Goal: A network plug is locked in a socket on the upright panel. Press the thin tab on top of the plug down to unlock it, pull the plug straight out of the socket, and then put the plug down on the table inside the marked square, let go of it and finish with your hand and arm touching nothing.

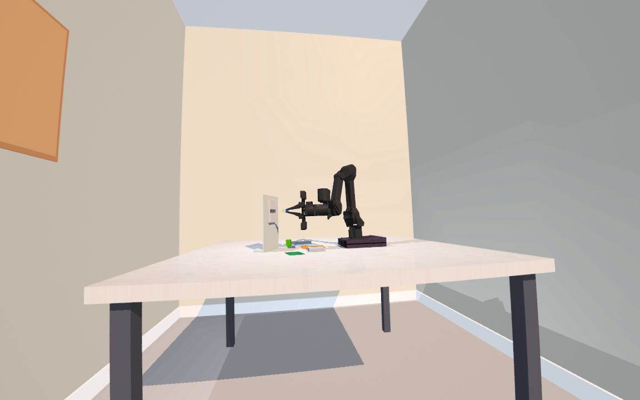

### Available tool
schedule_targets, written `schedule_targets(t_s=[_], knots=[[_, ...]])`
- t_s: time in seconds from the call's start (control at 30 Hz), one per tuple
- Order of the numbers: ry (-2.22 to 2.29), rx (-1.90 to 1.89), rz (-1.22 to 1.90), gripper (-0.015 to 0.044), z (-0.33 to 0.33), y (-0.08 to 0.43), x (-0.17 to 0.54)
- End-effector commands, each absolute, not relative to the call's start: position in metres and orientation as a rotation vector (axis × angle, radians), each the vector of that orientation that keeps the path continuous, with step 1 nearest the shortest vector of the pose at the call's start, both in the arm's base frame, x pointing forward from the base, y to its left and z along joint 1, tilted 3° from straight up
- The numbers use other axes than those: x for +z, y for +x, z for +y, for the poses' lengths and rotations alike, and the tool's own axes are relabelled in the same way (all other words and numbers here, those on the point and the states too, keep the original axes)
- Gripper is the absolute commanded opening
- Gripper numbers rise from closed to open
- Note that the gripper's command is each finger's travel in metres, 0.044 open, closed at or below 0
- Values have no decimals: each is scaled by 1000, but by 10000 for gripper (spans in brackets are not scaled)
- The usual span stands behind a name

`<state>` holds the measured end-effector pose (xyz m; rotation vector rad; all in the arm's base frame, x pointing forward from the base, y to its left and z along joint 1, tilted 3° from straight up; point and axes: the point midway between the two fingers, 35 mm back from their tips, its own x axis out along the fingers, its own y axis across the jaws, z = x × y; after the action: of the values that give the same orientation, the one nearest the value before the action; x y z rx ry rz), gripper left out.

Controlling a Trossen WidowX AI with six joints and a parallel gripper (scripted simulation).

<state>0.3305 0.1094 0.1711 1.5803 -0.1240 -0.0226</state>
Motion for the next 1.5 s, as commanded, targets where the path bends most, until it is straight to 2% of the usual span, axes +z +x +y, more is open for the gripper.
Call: schedule_targets(t_s=[0.0, 0.97, 1.47], knots=[[1580, -23, -125, 0, 110, 329, 177], [1576, -28, -122, 0, 111, 304, 228], [1457, -140, 38, 0, 86, 312, 199]])
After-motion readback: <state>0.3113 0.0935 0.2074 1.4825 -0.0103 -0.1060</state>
